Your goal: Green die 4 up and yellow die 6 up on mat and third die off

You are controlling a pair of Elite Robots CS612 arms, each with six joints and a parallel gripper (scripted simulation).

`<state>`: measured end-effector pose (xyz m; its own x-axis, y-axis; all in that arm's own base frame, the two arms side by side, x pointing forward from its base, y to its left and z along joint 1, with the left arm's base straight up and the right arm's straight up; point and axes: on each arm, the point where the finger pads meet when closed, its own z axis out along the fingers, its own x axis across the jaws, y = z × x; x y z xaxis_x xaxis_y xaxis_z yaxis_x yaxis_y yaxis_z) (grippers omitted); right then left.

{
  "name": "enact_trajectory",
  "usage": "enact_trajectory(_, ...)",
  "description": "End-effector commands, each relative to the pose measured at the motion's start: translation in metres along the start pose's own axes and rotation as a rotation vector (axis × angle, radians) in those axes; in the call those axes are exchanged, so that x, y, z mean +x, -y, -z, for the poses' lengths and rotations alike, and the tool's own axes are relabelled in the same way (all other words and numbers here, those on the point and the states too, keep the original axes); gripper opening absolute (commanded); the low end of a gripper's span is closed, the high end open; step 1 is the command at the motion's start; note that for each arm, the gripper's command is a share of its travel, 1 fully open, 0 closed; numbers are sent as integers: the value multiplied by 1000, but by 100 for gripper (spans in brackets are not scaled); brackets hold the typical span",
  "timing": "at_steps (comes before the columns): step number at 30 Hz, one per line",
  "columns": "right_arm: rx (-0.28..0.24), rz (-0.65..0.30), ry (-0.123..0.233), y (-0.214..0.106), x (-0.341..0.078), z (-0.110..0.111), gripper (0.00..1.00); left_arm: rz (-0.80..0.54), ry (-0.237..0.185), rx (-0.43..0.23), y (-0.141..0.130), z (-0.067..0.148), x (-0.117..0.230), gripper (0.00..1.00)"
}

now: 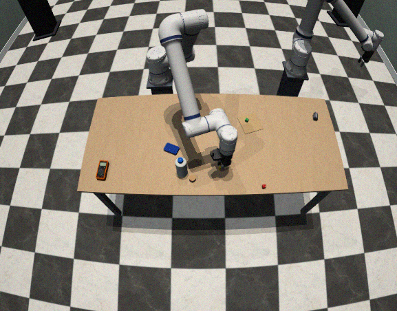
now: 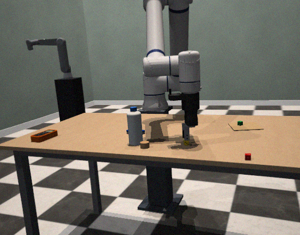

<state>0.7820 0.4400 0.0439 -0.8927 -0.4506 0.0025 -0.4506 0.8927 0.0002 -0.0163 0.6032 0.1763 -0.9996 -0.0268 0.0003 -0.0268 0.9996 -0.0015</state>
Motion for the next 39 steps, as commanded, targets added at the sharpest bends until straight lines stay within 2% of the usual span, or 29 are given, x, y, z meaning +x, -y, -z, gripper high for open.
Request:
enact_trajectory(1,0,0,3,0,-1,1,70,0,0,-1,-1,1,0,100)
enact_trajectory(23,0,0,3,0,-1,-23,70,0,0,-1,-1,1,0,100)
enact_trajectory(39,0,0,3,0,-1,-24,70,0,0,-1,-1,1,0,100)
